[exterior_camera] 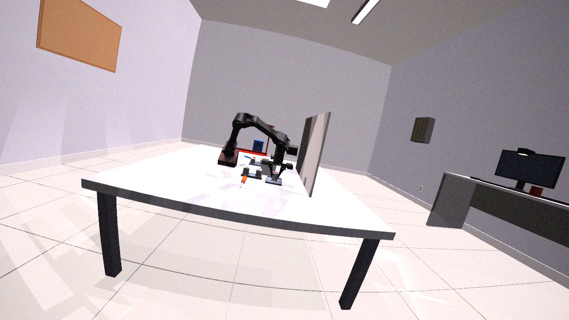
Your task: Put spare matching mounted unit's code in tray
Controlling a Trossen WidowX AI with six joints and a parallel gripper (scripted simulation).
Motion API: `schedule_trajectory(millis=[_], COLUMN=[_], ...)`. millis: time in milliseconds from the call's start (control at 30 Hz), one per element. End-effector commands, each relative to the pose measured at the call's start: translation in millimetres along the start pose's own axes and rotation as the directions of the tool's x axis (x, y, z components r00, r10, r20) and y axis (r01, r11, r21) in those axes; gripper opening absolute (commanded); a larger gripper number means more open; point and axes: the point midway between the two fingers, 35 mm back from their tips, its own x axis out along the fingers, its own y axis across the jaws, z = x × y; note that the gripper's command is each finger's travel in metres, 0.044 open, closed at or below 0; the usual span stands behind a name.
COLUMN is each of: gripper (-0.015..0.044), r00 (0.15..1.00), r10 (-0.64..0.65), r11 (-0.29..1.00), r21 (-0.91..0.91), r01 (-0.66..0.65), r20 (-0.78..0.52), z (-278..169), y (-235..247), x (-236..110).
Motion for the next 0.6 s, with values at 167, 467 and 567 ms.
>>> schedule_trajectory(millis=[167,467,567], gripper=[0.0394,0.044,0.044], r00=[1.0,1.0,1.0], r10=[-0.001,0.0,0.0], r11=[1.0,1.0,1.0], r21=[0.0,-0.006,-0.007], r01=[0.001,0.0,0.0], r20=[0.0,0.008,0.007], z=[0,2,1], y=[0,-1,1], x=[-1,-97,-107])
